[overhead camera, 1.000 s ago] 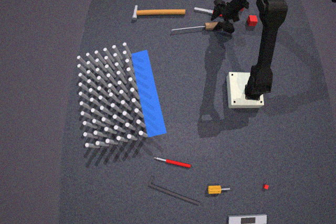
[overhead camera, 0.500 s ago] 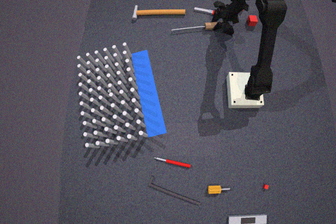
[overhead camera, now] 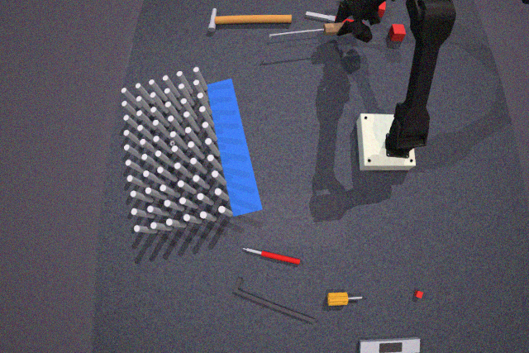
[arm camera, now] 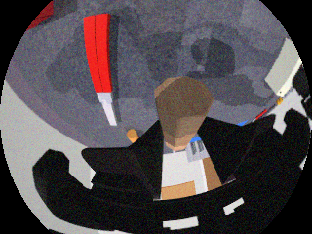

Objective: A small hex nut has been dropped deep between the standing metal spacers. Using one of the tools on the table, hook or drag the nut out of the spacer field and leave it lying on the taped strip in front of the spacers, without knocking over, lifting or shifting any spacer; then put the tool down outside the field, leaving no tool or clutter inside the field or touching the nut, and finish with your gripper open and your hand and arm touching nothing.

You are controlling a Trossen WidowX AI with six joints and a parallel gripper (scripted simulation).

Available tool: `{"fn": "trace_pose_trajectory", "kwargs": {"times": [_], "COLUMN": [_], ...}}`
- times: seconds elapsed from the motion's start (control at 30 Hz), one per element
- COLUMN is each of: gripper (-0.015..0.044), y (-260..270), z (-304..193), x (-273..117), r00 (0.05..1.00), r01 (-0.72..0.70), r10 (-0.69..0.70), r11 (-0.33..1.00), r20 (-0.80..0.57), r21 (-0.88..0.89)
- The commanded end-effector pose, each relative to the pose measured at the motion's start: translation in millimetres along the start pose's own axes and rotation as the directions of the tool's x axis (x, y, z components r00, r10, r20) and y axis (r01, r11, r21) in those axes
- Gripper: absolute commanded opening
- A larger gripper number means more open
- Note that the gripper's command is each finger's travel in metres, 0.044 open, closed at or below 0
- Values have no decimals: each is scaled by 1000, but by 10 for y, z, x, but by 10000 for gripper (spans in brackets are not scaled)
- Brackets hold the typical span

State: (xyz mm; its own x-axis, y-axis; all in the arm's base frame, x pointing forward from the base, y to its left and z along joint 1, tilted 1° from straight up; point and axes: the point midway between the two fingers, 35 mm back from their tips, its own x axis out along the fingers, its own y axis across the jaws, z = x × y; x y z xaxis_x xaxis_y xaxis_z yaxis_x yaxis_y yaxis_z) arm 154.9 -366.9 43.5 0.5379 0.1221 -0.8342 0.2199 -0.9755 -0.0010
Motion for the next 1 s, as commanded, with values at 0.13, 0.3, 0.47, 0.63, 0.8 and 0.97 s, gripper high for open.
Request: {"fn": "trace_pose_trajectory", "kwargs": {"times": [0.13,0.3,0.47,0.63,0.8,0.97], "gripper": [0,0,0,0,0,0], "y": [16,-49,-94,-99,-238,-424], "z": [-361,-558,-654,-663,-904,-1162], "x": [-537,-827,-969,-964,-850,-723], "r00": [1000,1000,1000,1000,1000,1000], "r01": [-18,-17,-17,-17,-7,3], "r10": [18,17,17,17,7,-3], "r11": [1000,1000,1000,1000,1000,999], "r20": [0,0,1,1,11,21], "r21": [-11,-11,-11,-11,-21,-32]}}
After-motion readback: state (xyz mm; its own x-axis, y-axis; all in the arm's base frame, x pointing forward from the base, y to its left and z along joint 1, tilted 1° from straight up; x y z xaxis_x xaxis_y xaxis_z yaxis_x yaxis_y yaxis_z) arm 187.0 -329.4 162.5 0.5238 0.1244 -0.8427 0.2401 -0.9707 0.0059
